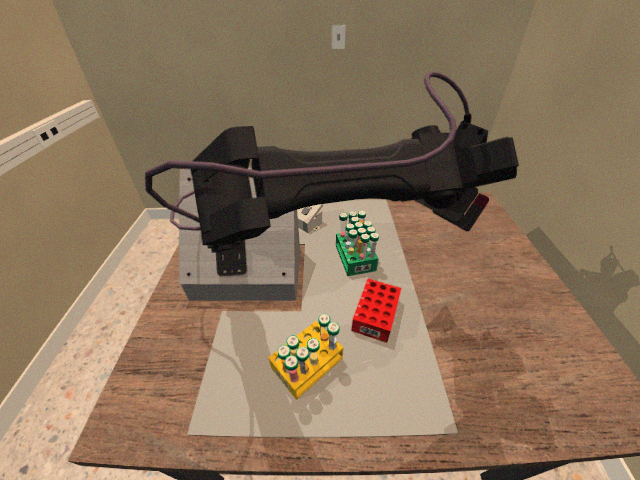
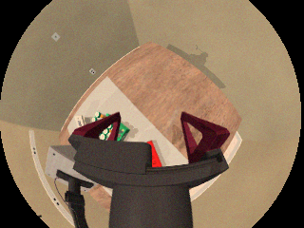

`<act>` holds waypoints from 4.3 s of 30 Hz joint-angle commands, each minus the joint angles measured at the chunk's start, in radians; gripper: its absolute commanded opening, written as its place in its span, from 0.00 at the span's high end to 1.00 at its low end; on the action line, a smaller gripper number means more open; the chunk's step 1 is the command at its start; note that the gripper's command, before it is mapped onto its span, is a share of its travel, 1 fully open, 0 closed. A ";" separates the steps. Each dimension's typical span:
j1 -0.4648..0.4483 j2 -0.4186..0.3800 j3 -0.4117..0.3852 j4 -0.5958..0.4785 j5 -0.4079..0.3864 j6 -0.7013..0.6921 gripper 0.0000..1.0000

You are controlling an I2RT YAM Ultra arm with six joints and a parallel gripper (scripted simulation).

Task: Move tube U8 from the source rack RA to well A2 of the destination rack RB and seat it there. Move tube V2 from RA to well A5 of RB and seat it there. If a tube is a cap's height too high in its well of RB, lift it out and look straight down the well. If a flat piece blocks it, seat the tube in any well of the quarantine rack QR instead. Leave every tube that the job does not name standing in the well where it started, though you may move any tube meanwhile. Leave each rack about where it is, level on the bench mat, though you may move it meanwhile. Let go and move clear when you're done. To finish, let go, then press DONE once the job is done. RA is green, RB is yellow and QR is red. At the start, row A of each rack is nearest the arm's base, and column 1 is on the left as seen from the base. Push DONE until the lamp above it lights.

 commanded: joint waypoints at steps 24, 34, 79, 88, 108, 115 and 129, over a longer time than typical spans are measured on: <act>0.037 -0.046 -0.077 -0.072 0.091 0.233 0.70; 0.054 -0.067 -0.139 -0.135 0.170 0.454 0.70; 0.126 -0.156 -0.439 -0.471 0.588 1.637 0.70; 0.145 -0.146 -0.412 -0.476 0.590 1.636 0.70; 0.145 -0.147 -0.412 -0.476 0.590 1.636 0.70; 0.145 -0.147 -0.412 -0.476 0.590 1.636 0.70; 0.145 -0.147 -0.412 -0.476 0.590 1.636 0.70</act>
